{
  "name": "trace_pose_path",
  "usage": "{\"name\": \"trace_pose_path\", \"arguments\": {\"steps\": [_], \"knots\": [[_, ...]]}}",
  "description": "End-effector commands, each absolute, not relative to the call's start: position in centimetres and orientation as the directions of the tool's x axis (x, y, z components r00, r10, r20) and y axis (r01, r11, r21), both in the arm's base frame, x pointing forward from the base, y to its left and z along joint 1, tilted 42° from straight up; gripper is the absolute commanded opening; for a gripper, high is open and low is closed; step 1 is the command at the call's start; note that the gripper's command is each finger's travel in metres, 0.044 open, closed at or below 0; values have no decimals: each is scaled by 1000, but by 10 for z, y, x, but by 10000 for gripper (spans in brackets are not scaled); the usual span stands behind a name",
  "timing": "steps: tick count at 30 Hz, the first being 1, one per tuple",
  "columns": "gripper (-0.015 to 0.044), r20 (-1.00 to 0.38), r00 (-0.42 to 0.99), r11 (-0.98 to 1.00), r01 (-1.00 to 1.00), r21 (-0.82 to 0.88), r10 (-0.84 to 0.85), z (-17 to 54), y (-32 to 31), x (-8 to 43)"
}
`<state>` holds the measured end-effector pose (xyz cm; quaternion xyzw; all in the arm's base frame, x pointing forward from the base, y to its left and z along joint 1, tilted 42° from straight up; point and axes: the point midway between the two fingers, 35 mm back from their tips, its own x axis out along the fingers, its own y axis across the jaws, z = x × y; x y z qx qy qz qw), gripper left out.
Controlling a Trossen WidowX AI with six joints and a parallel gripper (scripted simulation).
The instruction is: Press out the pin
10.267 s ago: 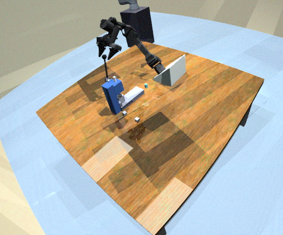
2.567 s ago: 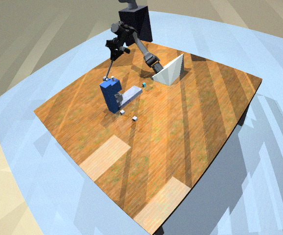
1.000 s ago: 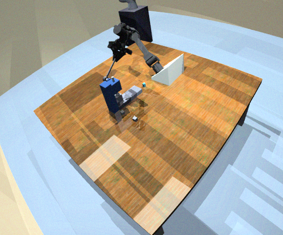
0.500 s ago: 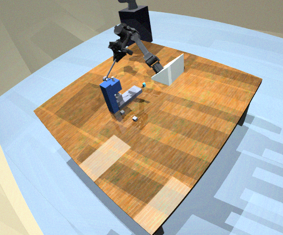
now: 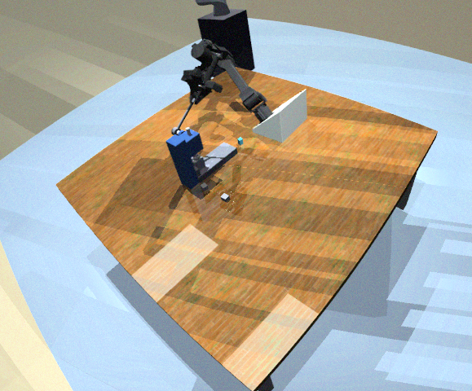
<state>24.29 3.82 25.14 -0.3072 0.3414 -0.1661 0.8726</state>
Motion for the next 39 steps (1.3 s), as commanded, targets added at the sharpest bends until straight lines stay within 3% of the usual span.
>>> {"name": "trace_pose_path", "arguments": {"steps": [1,39], "knots": [[0,-497,703,747,74,-661,-509,246,34,239],[0,-497,703,747,74,-661,-509,235,25,232]]}}
